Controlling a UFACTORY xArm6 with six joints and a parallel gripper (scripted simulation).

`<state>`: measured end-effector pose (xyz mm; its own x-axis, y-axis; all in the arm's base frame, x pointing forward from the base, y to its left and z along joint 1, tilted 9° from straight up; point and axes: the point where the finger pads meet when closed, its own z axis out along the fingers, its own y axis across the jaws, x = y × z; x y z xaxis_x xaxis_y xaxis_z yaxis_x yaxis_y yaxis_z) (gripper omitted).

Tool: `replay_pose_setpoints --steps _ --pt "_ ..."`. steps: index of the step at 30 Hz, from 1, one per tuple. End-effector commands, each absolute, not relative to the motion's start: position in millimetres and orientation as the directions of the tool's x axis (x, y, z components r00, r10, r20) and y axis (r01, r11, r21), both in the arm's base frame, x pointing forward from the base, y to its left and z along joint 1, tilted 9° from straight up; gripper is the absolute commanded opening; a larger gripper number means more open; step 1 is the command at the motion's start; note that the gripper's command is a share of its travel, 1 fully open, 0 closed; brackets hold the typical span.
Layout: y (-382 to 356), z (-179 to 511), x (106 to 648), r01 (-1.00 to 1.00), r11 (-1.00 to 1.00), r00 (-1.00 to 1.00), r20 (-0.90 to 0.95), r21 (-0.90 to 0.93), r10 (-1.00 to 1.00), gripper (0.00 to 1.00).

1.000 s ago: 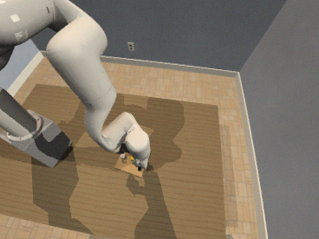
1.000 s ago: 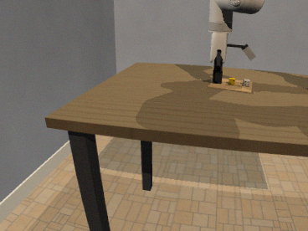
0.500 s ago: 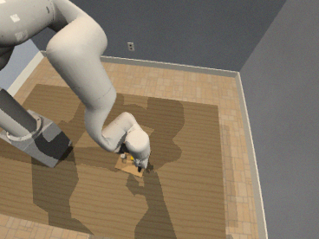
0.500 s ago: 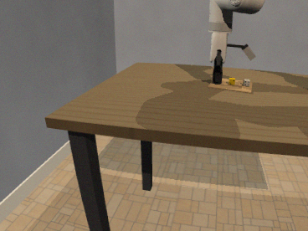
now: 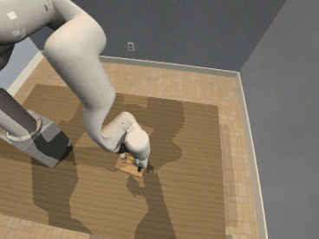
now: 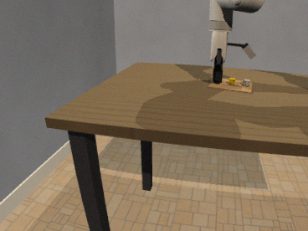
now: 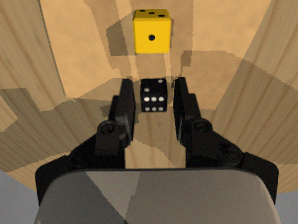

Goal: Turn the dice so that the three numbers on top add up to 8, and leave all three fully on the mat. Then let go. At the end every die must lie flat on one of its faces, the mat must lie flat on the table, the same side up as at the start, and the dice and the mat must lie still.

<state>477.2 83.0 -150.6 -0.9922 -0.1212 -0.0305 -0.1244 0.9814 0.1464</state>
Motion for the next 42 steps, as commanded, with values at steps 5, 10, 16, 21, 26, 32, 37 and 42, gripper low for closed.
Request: replay_pose_setpoints --steps 5,10,16,21,26,32,37,42 --pt "79.5 -125.3 479.0 -0.125 0.981 -0.992 -0.035 0.146 -0.121 0.36" --pt "76.3 -103.6 478.6 -0.125 0.981 -0.992 -0.035 0.146 -0.121 0.36" --pt "72.0 -75.1 478.1 -0.125 0.981 -0.992 -0.035 0.146 -0.121 0.36" --pt "70.4 -64.7 477.9 -0.125 0.981 -0.992 -0.035 0.146 -0.121 0.36" --pt "70.3 -63.9 477.9 -0.125 0.981 -0.992 -0.035 0.146 -0.121 0.36" --pt "70.3 -63.9 477.9 -0.125 0.981 -0.992 -0.035 0.146 -0.121 1.0" --pt "70.3 -63.9 477.9 -0.125 0.981 -0.992 -0.035 0.146 -0.121 1.0" --pt "70.3 -63.9 477.9 -0.125 0.981 -0.992 -0.035 0.146 -0.121 1.0"
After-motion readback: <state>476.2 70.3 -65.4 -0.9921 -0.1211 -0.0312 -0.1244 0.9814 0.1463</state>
